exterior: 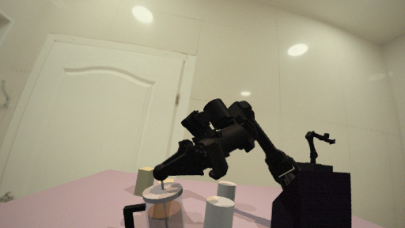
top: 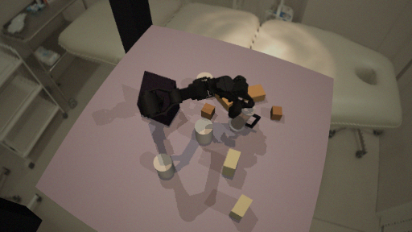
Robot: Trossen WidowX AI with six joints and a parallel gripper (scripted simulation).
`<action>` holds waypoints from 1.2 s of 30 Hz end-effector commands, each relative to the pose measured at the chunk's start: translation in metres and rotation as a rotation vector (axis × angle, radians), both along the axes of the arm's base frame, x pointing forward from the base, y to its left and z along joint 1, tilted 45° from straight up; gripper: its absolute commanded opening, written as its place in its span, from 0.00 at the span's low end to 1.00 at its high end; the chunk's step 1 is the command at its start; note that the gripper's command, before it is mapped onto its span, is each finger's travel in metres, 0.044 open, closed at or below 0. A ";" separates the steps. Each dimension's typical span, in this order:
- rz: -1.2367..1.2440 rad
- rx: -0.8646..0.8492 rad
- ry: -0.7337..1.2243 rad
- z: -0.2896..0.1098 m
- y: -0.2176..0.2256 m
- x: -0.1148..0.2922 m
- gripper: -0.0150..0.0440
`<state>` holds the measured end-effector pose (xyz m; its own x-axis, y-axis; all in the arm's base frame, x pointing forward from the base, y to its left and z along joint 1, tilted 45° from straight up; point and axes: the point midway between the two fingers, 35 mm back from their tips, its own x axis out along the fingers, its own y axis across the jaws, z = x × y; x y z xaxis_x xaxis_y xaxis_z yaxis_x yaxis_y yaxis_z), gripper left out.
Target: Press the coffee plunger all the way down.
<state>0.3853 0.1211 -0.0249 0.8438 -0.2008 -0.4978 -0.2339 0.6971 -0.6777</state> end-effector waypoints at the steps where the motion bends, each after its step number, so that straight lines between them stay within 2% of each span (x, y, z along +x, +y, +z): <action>1: -0.007 -0.013 0.015 -0.005 -0.005 0.000 0.47; 34: -0.002 -0.002 0.002 -0.001 0.000 0.002 0.47; 36: -0.002 -0.002 0.002 -0.001 0.000 0.002 0.56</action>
<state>0.3875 0.1211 -0.0258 0.8426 -0.2034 -0.4986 -0.2334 0.6964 -0.6787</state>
